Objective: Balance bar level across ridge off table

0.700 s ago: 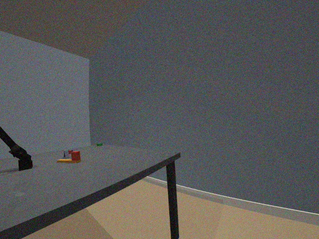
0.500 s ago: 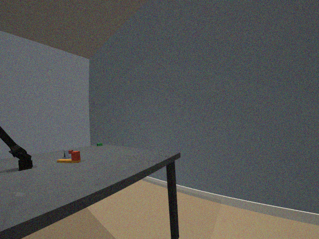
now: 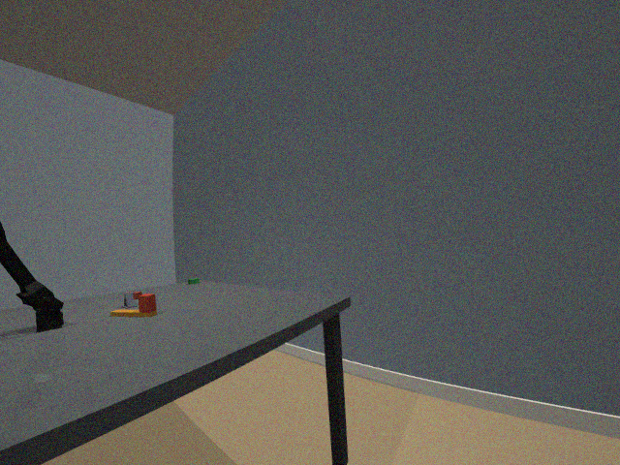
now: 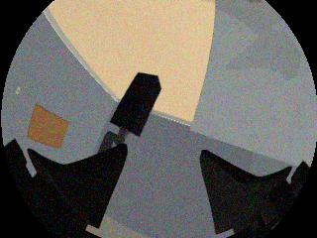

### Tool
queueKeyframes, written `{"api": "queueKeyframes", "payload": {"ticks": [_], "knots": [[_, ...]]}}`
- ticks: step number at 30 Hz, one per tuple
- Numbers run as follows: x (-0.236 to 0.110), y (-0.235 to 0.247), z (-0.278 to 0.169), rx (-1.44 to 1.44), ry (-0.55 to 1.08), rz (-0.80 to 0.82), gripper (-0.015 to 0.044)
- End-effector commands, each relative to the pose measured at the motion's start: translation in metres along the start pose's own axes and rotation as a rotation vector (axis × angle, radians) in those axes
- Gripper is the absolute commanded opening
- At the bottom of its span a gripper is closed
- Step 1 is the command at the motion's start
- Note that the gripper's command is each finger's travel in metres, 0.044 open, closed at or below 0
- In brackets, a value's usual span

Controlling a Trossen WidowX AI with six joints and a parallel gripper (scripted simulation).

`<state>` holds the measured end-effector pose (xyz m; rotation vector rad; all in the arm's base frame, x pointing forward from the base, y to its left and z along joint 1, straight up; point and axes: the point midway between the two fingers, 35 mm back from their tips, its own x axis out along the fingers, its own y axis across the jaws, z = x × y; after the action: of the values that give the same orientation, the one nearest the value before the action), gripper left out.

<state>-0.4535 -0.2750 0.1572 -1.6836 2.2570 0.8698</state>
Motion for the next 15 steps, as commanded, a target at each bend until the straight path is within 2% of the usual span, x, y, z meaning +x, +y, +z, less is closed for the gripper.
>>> {"api": "queueKeyframes", "payload": {"ticks": [1,15], "knots": [[0.011,-0.025,-0.020,-0.146,-0.003,-0.046,0.0315],[0.041,-0.110,-0.073,-0.617,0.036,-0.217,0.0315]]}}
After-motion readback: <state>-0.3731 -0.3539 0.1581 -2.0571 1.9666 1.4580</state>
